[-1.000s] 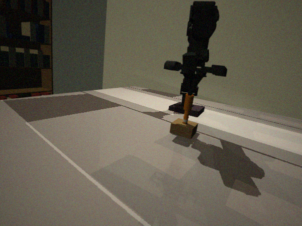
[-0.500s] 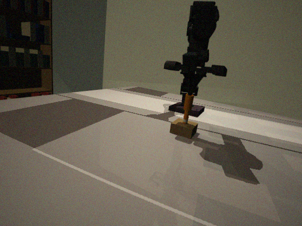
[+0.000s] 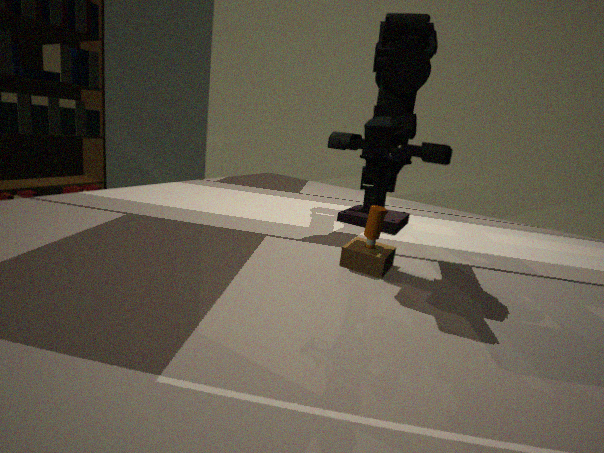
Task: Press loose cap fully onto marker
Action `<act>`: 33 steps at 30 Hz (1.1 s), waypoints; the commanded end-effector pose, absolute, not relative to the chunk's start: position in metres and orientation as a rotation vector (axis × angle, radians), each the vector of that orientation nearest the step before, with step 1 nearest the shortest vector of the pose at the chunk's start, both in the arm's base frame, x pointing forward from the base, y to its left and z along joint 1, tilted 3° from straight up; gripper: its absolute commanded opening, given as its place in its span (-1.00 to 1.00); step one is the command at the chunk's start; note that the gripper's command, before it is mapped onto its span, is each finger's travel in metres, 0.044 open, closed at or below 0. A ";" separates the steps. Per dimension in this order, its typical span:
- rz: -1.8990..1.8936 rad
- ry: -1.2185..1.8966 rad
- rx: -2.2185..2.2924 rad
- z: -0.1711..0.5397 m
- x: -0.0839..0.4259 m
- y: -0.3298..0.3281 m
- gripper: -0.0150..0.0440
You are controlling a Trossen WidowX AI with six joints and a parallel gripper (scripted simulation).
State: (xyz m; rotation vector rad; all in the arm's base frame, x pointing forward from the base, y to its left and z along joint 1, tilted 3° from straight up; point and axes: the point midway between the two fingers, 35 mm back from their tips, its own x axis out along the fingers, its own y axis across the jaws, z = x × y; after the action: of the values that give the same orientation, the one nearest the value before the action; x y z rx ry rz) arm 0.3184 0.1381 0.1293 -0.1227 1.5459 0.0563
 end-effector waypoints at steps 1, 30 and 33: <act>0.055 1.554 -0.125 0.121 0.313 0.137 -0.49; 0.076 1.505 -0.117 0.212 0.312 0.141 0.31; 0.076 1.505 -0.117 0.212 0.312 0.141 0.58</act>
State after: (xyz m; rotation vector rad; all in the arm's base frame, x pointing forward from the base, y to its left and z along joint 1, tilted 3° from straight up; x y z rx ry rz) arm 0.3122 0.1411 0.2111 -0.1202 1.5052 0.0798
